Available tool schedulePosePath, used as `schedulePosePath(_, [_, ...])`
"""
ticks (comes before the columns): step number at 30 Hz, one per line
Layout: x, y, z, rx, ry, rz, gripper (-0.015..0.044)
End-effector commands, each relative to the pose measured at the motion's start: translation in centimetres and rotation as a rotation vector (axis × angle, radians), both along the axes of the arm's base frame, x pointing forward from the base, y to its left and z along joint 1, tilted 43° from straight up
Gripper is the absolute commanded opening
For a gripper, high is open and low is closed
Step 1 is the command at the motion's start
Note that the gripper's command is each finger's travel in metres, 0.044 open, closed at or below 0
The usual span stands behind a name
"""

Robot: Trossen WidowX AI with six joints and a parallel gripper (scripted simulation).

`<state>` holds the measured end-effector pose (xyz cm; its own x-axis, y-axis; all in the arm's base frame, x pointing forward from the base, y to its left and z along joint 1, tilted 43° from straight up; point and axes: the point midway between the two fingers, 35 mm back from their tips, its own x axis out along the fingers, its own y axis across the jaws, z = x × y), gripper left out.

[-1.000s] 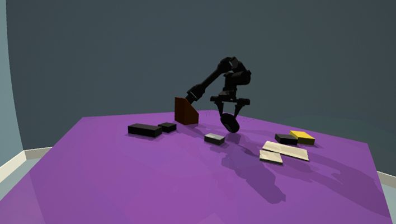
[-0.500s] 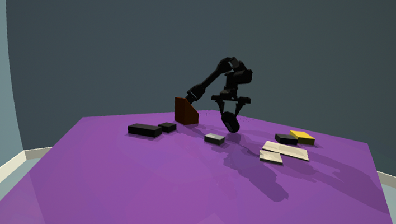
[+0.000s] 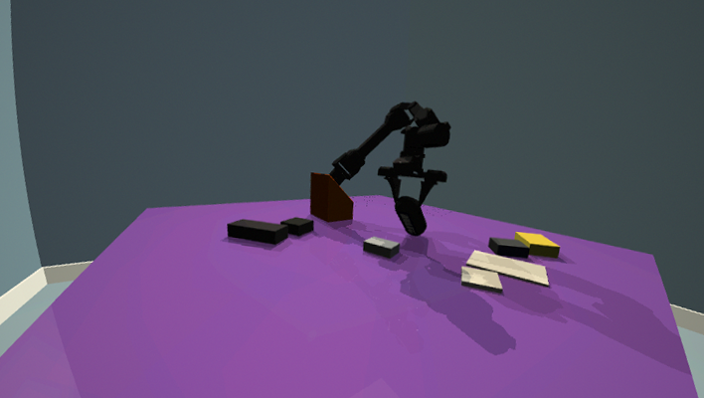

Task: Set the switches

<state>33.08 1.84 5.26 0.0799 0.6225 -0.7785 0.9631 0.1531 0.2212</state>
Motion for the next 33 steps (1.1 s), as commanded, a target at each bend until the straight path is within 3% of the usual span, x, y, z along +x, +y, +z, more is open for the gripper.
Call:
schedulePosePath(1, [-0.1,0.1,0.5,-0.006,-0.004,-0.005,0.0335])
schedulePosePath(33, [-0.8,1.3,2.9,-0.068,-0.013,-0.019,0.0335])
